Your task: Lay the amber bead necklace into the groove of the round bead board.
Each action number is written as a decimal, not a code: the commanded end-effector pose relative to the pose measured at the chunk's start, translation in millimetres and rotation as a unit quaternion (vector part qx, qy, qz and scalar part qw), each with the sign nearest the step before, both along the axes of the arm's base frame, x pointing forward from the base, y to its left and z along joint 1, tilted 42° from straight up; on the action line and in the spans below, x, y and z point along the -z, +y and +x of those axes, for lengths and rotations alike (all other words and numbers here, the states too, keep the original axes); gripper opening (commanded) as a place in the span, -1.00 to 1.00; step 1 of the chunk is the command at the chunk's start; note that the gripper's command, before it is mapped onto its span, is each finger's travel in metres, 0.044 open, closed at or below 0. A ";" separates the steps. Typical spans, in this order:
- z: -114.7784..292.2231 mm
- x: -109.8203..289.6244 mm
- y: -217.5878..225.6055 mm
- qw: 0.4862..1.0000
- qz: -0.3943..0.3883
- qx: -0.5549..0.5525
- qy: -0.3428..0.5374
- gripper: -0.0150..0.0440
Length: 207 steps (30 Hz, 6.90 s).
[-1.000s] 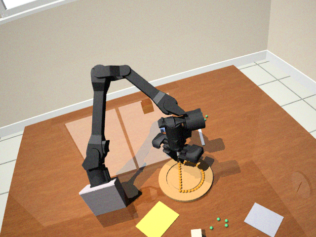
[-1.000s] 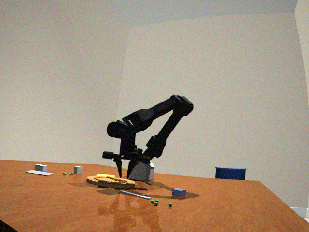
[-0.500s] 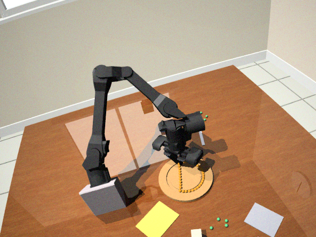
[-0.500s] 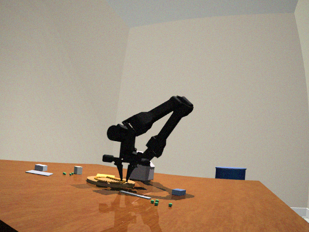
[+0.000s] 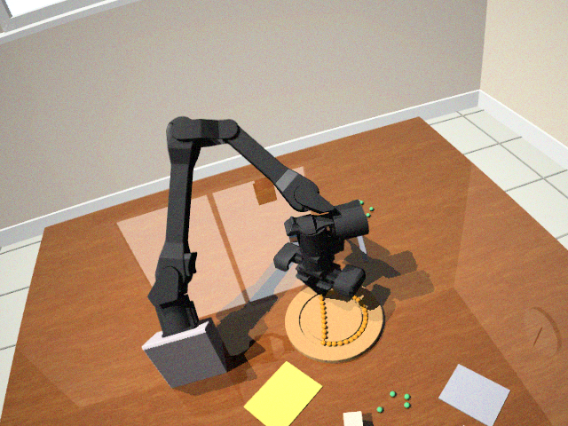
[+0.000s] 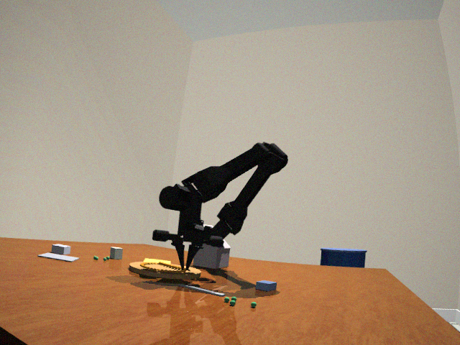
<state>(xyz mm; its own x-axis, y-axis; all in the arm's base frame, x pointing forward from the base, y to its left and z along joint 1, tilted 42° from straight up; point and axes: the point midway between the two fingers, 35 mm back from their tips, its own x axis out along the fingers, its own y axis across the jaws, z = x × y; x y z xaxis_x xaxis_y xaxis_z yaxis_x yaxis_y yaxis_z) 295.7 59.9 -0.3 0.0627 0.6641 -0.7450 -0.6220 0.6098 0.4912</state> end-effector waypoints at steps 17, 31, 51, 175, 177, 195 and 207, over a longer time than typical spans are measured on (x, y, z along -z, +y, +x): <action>0.0 -0.1 0.0 1.000 0.000 0.000 0.000 -0.49; 0.0 -0.1 0.0 1.000 0.000 0.000 0.000 -0.49; -1.0 -0.2 4.1 1.000 0.003 0.001 0.002 -0.49; -3.8 6.7 -7.1 0.942 -0.021 -0.251 -0.223 -0.49; -3.8 6.7 -7.1 0.942 -0.021 -0.251 -0.223 -0.49; -12.1 -2.7 -4.8 0.942 -0.018 -0.250 -0.222 -0.49; -14.7 -0.8 1.0 0.942 -0.018 -0.250 -0.222 -0.49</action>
<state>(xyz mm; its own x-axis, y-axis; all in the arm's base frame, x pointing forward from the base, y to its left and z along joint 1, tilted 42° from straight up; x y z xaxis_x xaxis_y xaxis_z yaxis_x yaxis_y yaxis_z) 282.1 57.4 2.7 0.0623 0.6640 -0.7452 -0.9757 0.1976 0.0944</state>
